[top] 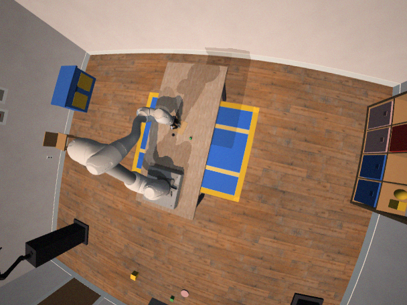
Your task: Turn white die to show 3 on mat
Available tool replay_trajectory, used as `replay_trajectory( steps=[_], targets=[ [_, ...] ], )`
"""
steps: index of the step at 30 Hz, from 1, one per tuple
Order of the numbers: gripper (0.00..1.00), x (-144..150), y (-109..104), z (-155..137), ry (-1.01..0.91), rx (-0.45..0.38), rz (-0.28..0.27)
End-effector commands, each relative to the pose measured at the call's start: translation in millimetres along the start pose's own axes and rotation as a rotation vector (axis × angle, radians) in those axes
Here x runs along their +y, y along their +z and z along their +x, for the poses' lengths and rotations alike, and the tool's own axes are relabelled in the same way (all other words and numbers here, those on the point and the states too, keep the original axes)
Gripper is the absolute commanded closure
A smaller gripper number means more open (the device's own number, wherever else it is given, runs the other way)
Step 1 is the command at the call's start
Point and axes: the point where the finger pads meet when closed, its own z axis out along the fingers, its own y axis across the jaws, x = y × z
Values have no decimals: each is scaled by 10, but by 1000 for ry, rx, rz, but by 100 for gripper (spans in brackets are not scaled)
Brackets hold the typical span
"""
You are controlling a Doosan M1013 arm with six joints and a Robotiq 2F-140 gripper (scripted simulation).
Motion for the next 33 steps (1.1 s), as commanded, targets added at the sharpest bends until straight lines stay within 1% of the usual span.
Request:
replay_trajectory(
  steps=[1, 33],
  targets=[
    [91, 0, -1, 1, 0, 0, 0],
    [91, 0, -1, 1, 0, 0, 0]
  ],
)
